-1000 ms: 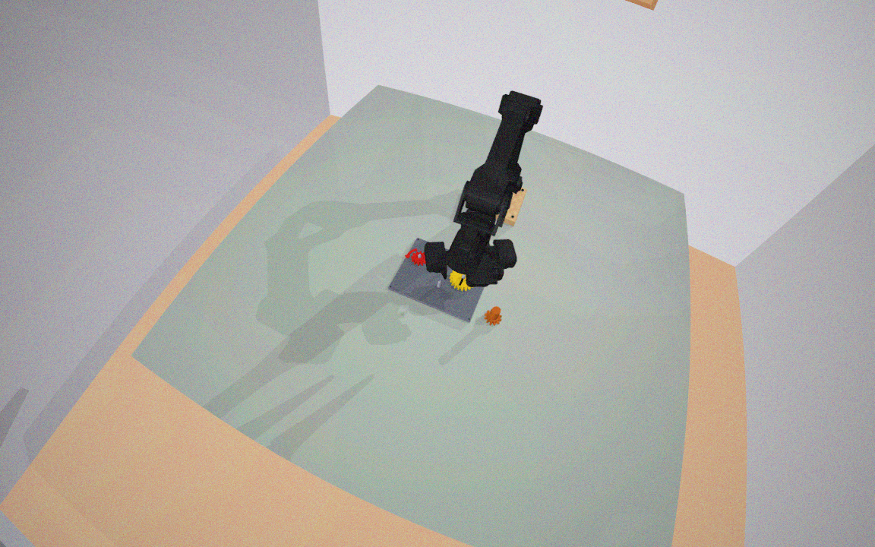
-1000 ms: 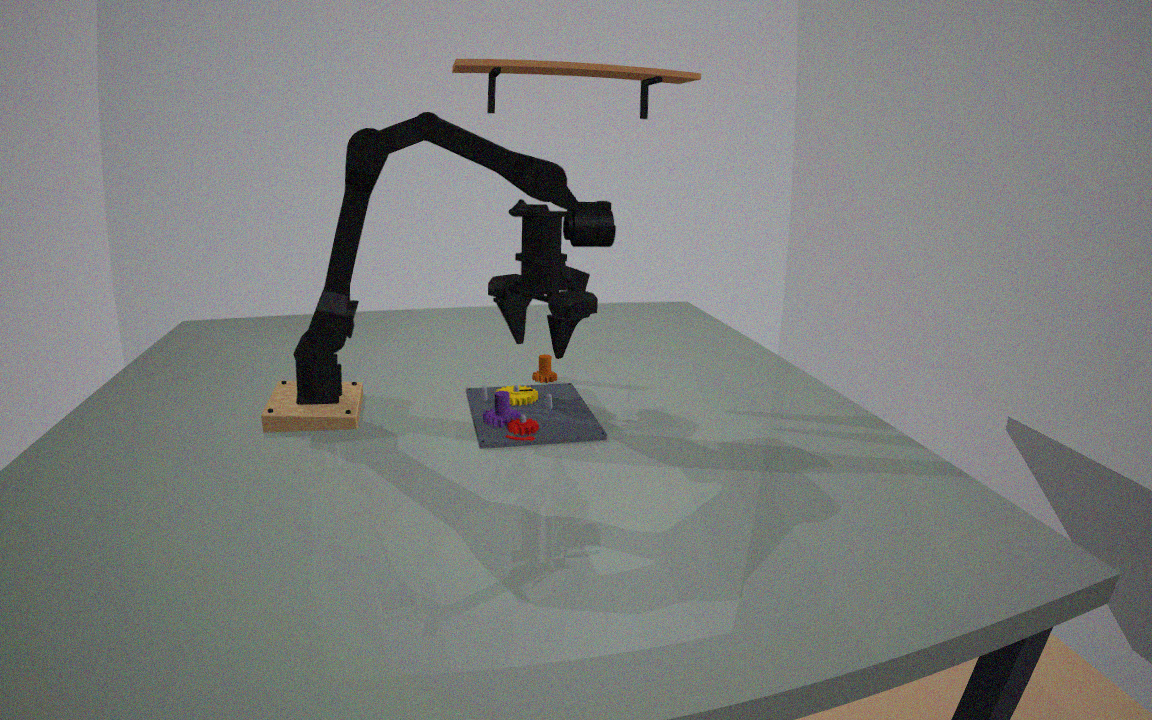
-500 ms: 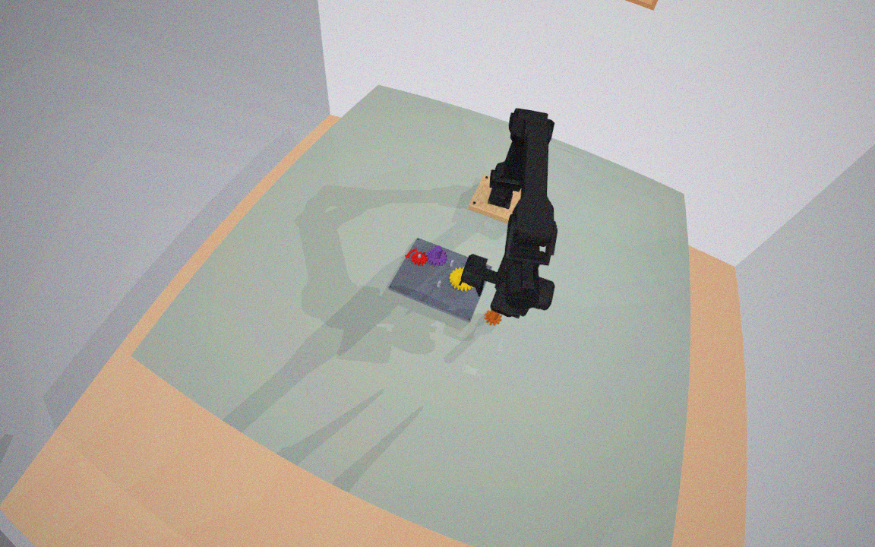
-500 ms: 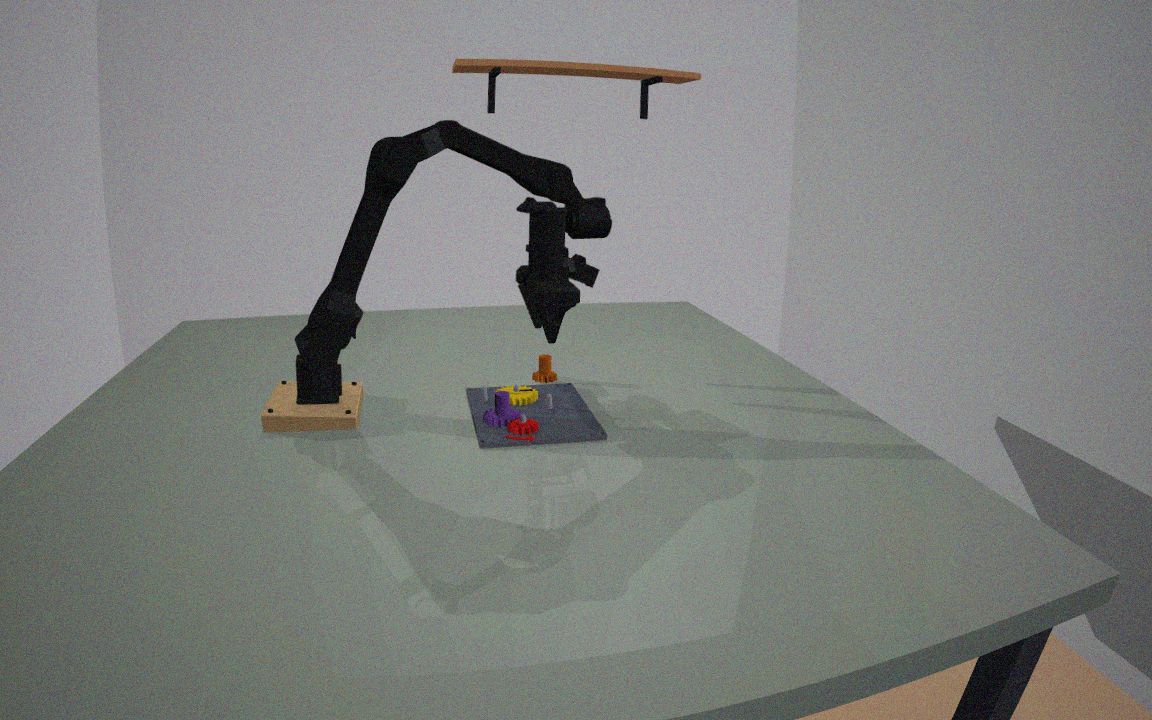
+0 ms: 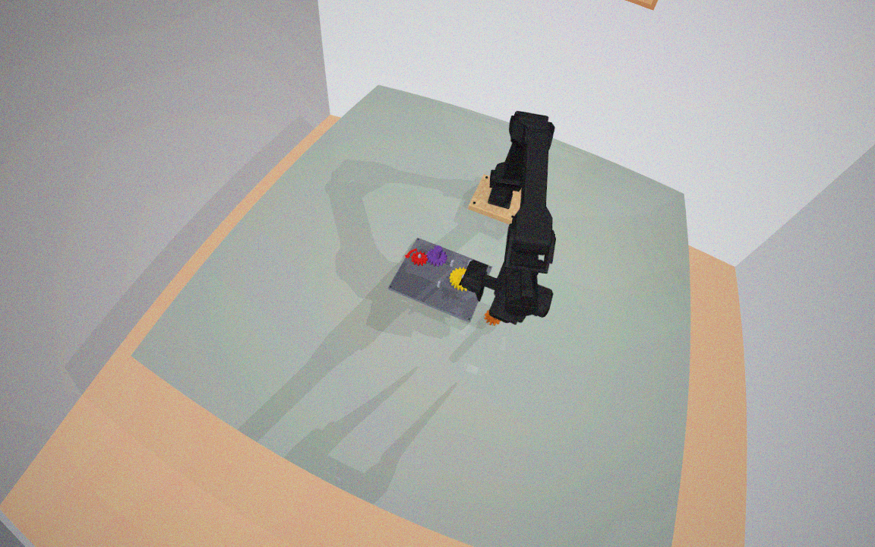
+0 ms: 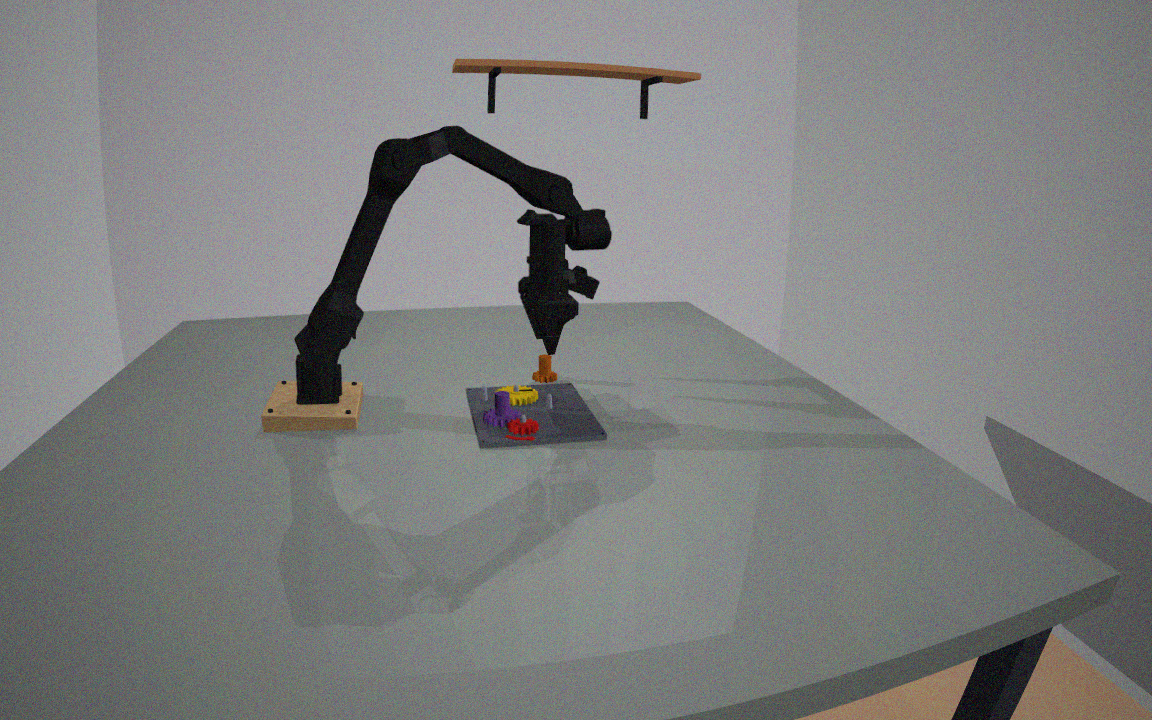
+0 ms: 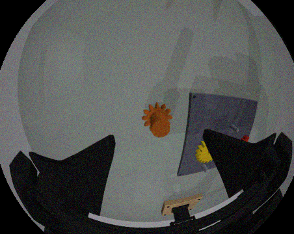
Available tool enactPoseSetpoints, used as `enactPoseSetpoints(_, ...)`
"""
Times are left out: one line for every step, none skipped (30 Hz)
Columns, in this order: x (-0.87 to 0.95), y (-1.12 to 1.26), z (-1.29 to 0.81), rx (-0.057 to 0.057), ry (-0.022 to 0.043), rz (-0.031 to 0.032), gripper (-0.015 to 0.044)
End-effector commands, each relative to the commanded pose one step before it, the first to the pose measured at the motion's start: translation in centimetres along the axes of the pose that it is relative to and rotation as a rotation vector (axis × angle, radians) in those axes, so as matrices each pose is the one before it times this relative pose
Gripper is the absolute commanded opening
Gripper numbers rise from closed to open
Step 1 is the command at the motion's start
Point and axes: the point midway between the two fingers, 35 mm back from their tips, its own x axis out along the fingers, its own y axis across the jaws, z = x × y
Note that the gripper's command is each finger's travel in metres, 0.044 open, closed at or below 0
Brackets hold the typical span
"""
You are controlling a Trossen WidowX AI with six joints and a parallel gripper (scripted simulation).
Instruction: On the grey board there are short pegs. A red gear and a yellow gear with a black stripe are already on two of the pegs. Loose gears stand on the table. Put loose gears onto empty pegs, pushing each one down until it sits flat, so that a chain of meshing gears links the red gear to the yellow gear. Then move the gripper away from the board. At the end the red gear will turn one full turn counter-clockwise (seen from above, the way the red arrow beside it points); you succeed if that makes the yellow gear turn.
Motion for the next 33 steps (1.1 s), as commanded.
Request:
enactPoseSetpoints(0.486,-0.044,-0.030,0.0045,-0.00096,-0.00288,0.0440)
enactPoseSetpoints(0.161,-0.003,0.005,0.0000,0.00000,-0.00001,0.0440)
enactPoseSetpoints(0.162,-0.003,0.004,0.0000,0.00000,-0.00001,0.0440)
enactPoseSetpoints(0.161,-0.004,0.003,0.0000,0.00000,-0.00001,0.0440)
enactPoseSetpoints(0.161,-0.004,0.002,0.0000,0.00000,-0.00001,0.0440)
enactPoseSetpoints(0.161,-0.004,0.001,0.0000,0.00000,-0.00001,0.0440)
enactPoseSetpoints(0.161,-0.004,0.000,0.0000,0.00000,-0.00001,0.0440)
enactPoseSetpoints(0.161,-0.005,0.000,0.0000,0.00000,-0.00001,0.0440)
enactPoseSetpoints(0.161,-0.005,-0.001,0.0000,0.00000,-0.00001,0.0440)
enactPoseSetpoints(0.161,-0.005,-0.002,0.0000,0.00000,-0.00001,0.0440)
enactPoseSetpoints(0.161,-0.005,-0.003,0.0000,0.00001,-0.00001,0.0440)
enactPoseSetpoints(0.161,-0.005,-0.004,0.0000,0.00001,-0.00001,0.0440)
enactPoseSetpoints(0.160,-0.006,-0.005,0.0000,0.00001,-0.00001,0.0440)
enactPoseSetpoints(0.160,-0.006,-0.006,0.0000,0.00001,-0.00001,0.0440)
enactPoseSetpoints(0.160,-0.006,-0.006,0.0000,0.00001,-0.00001,0.0440)
enactPoseSetpoints(0.128,-0.005,-0.006,0.0000,0.00001,-0.00001,0.0440)
enactPoseSetpoints(0.077,-0.003,-0.004,0.0000,0.00001,-0.00001,0.0440)
enactPoseSetpoints(0.026,-0.001,-0.001,0.0000,0.00000,0.00000,0.0440)
enactPoseSetpoints(0.000,0.000,0.000,0.0000,0.00000,0.00000,0.0440)
enactPoseSetpoints(0.000,0.000,0.000,0.0000,0.00000,0.00000,0.0440)
enactPoseSetpoints(0.000,0.000,0.000,0.0000,0.00000,0.00000,0.0440)
enactPoseSetpoints(0.000,0.000,0.000,0.0000,0.00000,0.00000,0.0440)
enactPoseSetpoints(0.000,0.000,0.000,0.0000,0.00000,0.00000,0.0414)
enactPoseSetpoints(0.000,0.000,0.000,0.0000,0.00000,0.00000,0.0387)
enactPoseSetpoints(0.000,0.000,0.000,0.0000,0.00000,0.00000,0.0361)
enactPoseSetpoints(0.000,0.000,0.000,0.0000,0.00000,0.00000,0.0335)
enactPoseSetpoints(0.000,0.000,0.000,0.0000,0.00000,0.00000,0.0309)
enactPoseSetpoints(0.000,0.000,0.000,0.0000,0.00000,0.00000,0.0282)
enactPoseSetpoints(0.000,0.000,0.000,0.0000,0.00000,0.00000,0.0256)
enactPoseSetpoints(0.000,0.000,0.000,0.0000,0.00000,0.00000,0.0230)
enactPoseSetpoints(0.000,0.000,0.000,0.0000,0.00000,0.00000,0.0204)
enactPoseSetpoints(0.000,0.000,0.000,0.0000,0.00000,0.00000,0.0177)
enactPoseSetpoints(0.000,0.000,0.000,0.0000,0.00000,0.00000,0.0151)
